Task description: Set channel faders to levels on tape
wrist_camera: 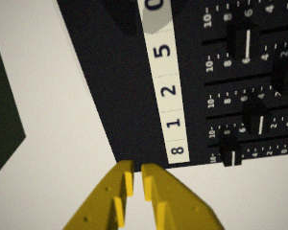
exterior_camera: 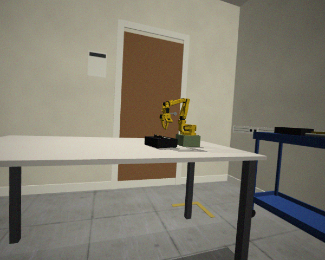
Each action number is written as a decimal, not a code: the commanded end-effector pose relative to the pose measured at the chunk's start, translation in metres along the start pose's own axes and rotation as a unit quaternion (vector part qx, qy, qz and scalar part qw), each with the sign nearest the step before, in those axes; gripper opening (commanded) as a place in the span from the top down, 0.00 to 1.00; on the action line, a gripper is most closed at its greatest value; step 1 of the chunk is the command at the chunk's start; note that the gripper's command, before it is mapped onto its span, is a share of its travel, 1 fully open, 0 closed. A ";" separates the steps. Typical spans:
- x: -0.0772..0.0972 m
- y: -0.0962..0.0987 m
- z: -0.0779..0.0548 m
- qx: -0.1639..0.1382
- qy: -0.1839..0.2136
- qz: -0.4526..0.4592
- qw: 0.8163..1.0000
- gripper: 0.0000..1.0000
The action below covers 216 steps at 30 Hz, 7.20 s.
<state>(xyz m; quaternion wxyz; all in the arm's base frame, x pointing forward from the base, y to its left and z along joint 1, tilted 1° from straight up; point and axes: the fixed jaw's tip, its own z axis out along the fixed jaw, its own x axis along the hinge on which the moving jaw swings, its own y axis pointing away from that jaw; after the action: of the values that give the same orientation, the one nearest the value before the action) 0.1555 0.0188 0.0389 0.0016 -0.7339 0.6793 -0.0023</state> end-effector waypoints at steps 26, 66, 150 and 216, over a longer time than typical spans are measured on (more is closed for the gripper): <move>0.001 -0.016 0.003 0.002 -0.002 0.555 0.832 1.00; 0.009 -0.033 0.007 0.001 -0.003 0.911 0.412 1.00; 0.016 -0.043 0.010 0.000 -0.003 0.988 0.154 1.00; 0.013 -0.040 0.033 0.000 -0.003 0.987 0.161 1.00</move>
<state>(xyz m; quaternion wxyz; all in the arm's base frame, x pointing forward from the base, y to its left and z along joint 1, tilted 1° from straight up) 0.1955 0.0070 0.0036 0.0028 0.5521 0.8338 0.0014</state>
